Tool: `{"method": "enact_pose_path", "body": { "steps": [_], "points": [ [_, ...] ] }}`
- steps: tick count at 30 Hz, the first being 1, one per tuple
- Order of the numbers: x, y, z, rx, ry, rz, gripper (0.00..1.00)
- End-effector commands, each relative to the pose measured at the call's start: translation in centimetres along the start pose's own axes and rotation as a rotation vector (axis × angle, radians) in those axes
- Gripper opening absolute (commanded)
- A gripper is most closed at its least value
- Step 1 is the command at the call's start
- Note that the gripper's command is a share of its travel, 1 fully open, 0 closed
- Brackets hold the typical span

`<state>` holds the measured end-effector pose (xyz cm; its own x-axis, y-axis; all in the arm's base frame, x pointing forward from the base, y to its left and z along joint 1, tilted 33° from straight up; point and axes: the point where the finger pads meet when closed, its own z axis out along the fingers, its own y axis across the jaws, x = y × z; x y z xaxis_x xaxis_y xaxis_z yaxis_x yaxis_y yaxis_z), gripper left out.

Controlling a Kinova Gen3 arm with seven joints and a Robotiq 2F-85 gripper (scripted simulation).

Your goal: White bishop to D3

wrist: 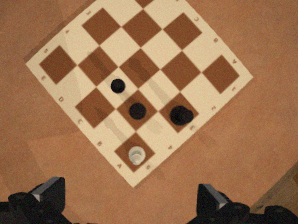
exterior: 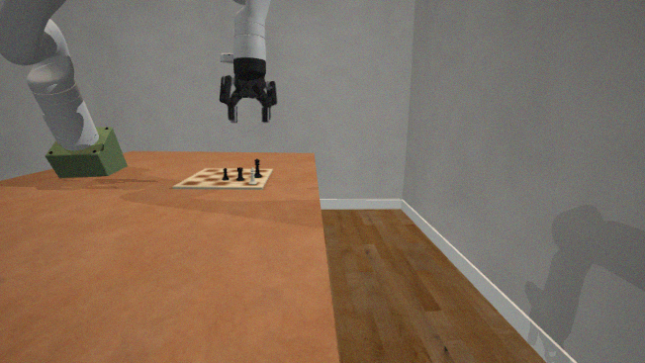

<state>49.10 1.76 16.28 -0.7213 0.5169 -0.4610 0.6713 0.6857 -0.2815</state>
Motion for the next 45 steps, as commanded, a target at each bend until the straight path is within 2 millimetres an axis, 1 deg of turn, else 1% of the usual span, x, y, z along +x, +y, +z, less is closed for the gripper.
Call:
{"method": "enact_pose_path", "body": {
  "steps": [1,9,16,23,25,32,40,42,45],
  "points": [
    [0.1,0.1,0.0,-0.001,0.0,0.018,1.0],
    [0.2,0.1,0.2,0.001,0.003,0.098,1.0],
    [0.4,0.0,0.5,0.006,0.008,0.23,1.0],
    [0.6,0.0,0.9,0.011,0.012,0.402,1.0],
    [0.6,0.0,0.9,0.011,0.012,0.402,1.0],
    [0.9,0.0,1.3,0.019,0.016,0.61,1.0],
    [1.1,0.0,1.8,0.028,0.017,0.886,1.0],
    [1.1,0.0,1.8,0.028,0.017,0.886,1.0],
    [1.2,0.0,2.0,0.031,0.017,0.998,1.0]
  ]
}}
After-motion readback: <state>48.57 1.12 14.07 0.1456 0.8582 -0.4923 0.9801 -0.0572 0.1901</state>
